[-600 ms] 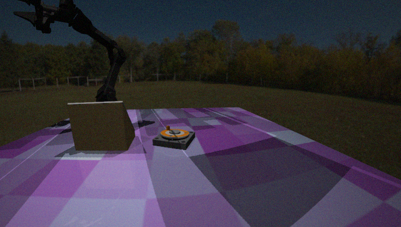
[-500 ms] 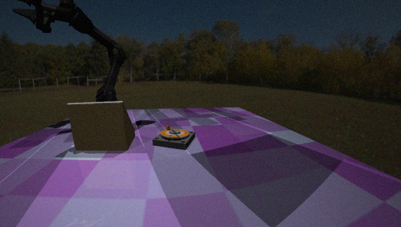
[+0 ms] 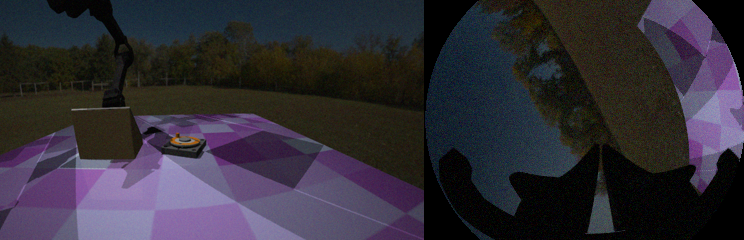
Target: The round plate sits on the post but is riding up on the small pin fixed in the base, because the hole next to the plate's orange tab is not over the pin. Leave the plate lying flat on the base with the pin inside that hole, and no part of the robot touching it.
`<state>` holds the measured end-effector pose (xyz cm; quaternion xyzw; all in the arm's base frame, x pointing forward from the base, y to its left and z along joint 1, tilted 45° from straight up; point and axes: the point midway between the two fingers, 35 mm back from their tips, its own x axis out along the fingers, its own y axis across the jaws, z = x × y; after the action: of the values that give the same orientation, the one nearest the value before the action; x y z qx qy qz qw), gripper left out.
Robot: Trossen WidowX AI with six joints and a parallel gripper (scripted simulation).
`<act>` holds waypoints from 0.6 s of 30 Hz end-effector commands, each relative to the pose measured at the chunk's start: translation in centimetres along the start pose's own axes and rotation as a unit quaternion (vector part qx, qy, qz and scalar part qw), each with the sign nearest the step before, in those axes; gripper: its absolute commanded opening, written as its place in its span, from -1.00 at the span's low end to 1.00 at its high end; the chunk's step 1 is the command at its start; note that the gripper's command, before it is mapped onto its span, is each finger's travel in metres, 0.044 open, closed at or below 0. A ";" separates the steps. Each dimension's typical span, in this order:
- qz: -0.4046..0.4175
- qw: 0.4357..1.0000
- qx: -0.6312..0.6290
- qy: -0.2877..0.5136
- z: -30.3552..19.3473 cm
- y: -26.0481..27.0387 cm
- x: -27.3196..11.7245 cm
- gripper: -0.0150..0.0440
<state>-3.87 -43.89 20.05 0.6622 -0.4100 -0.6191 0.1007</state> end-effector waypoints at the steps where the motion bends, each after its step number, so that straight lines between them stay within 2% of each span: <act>1: -0.058 0.988 -0.136 0.045 -3.7 -4.2 0.5 -0.49; 6: -0.151 0.886 -0.408 0.162 -10.2 -13.9 -0.2 -0.49; 8: -0.162 0.862 -0.445 0.182 -11.0 -15.5 -0.5 -0.49; 14: -0.211 0.604 -0.688 0.344 -14.9 -27.7 -4.7 -0.49; 16: -0.213 0.565 -0.709 0.364 -15.0 -29.1 -5.4 -0.49; 18: -0.214 0.454 -0.758 0.418 -15.2 -33.0 -7.4 -0.49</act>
<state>22.53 -27.21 8.56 0.6125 0.3864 -0.4206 0.5465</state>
